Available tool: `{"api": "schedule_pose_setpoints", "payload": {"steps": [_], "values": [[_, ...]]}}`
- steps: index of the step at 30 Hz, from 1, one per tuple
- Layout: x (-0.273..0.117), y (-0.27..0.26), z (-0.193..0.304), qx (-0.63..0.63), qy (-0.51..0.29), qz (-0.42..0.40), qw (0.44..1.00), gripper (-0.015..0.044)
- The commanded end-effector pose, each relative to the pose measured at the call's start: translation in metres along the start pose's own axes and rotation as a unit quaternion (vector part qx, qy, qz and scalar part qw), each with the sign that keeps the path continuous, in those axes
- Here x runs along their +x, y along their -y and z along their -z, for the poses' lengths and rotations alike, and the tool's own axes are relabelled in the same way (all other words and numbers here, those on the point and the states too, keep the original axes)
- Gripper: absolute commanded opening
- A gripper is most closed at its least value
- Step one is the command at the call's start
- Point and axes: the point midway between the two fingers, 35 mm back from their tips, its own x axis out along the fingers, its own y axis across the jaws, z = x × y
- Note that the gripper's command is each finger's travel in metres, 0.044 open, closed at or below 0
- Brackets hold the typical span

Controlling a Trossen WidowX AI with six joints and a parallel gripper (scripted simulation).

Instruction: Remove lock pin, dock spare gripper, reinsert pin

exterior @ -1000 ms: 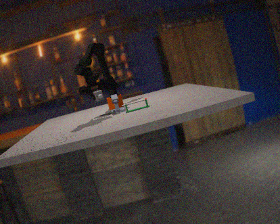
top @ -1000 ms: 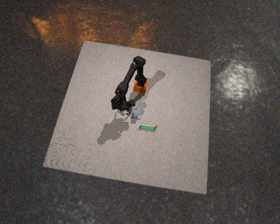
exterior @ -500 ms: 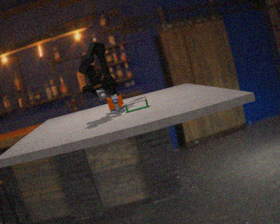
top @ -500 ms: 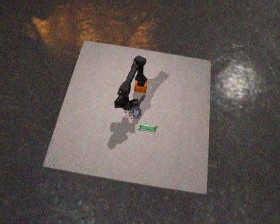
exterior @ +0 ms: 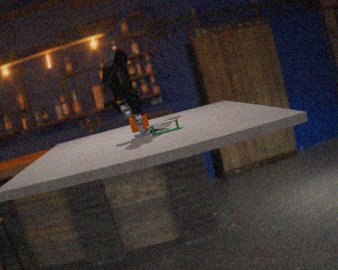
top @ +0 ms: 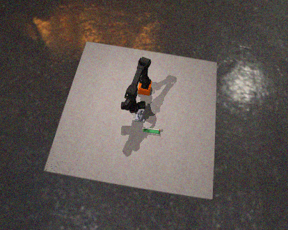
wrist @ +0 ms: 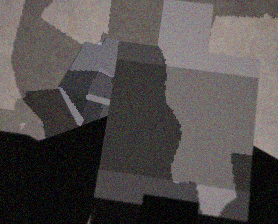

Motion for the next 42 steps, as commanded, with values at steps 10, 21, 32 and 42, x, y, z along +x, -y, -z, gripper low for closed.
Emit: {"api": "schedule_pose_setpoints", "payload": {"steps": [10, 21, 32, 42], "values": [[-0.005, -0.024, 0.006, 0.020, -0.033, 0.005, 0.999, 0.0000], [-0.010, -0.043, 0.030, 0.034, -0.100, 0.022, 0.994, 0.0000], [-0.021, -0.058, 0.055, 0.044, -0.165, 0.052, 0.984, 0.0000], [-0.023, -0.062, 0.063, 0.047, -0.189, 0.067, 0.978, 0.0000]]}}
